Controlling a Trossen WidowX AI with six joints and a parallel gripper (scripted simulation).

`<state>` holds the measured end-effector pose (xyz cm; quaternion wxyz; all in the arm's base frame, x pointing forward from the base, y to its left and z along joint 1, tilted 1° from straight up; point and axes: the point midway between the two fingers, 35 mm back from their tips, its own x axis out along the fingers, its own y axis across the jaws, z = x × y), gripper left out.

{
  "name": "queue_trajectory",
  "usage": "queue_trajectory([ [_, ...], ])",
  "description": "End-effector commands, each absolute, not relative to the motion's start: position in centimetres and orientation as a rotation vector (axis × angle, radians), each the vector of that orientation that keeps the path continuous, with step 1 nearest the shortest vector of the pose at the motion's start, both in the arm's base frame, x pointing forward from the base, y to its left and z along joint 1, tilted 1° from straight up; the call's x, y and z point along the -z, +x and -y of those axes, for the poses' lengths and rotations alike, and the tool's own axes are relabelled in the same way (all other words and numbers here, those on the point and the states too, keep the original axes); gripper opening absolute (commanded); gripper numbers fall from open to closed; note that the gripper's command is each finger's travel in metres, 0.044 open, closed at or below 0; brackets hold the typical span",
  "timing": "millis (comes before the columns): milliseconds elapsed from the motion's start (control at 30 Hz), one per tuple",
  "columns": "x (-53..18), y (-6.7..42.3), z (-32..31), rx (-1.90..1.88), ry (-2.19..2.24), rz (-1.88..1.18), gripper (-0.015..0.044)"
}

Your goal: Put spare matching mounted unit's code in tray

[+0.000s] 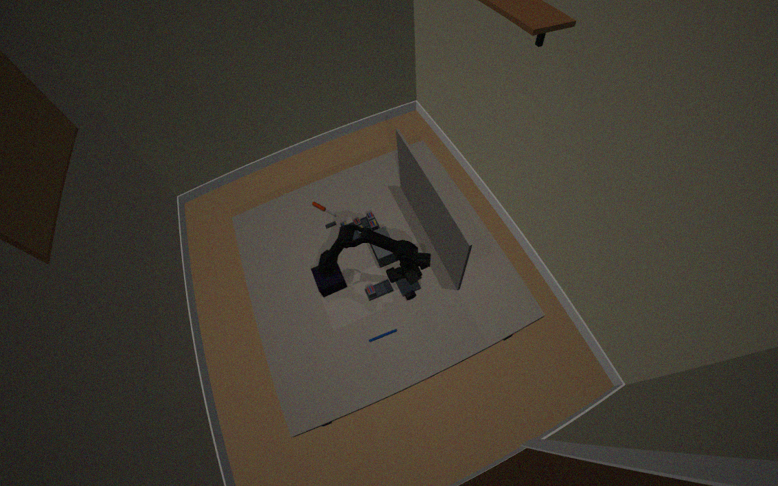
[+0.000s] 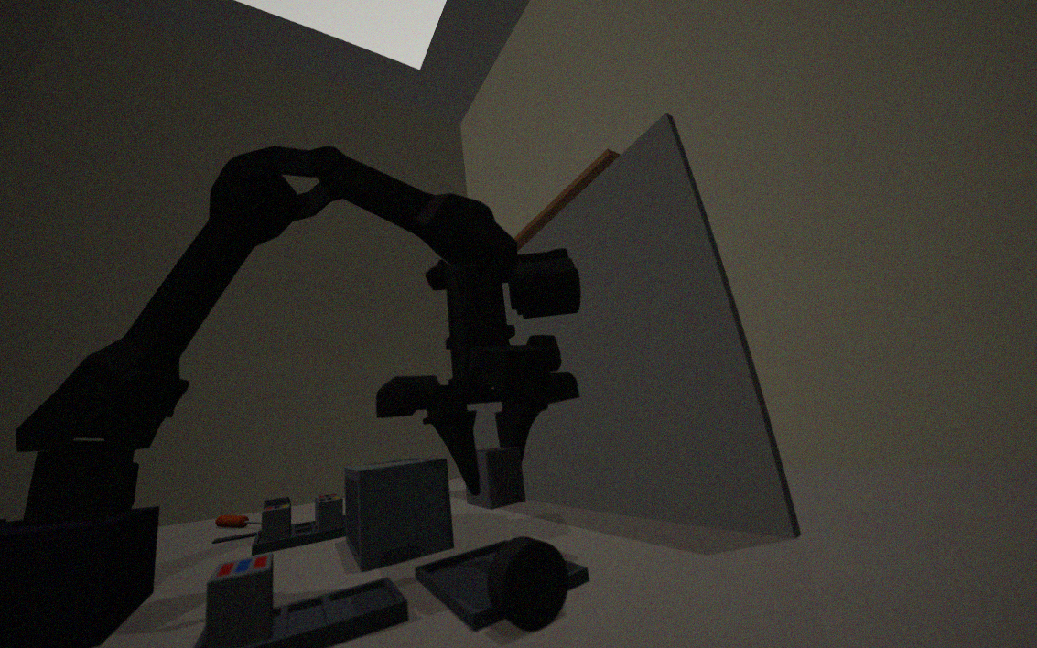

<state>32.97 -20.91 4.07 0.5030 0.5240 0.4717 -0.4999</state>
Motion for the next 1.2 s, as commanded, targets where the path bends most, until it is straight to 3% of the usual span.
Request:
queue_trajectory([
  [0,-3.8,33.0,21.0,1.212,1.264,-1.132,0.0],
  [1167,-0.2,32.8,20.8,1.212,1.265,-1.132,0.0],
])
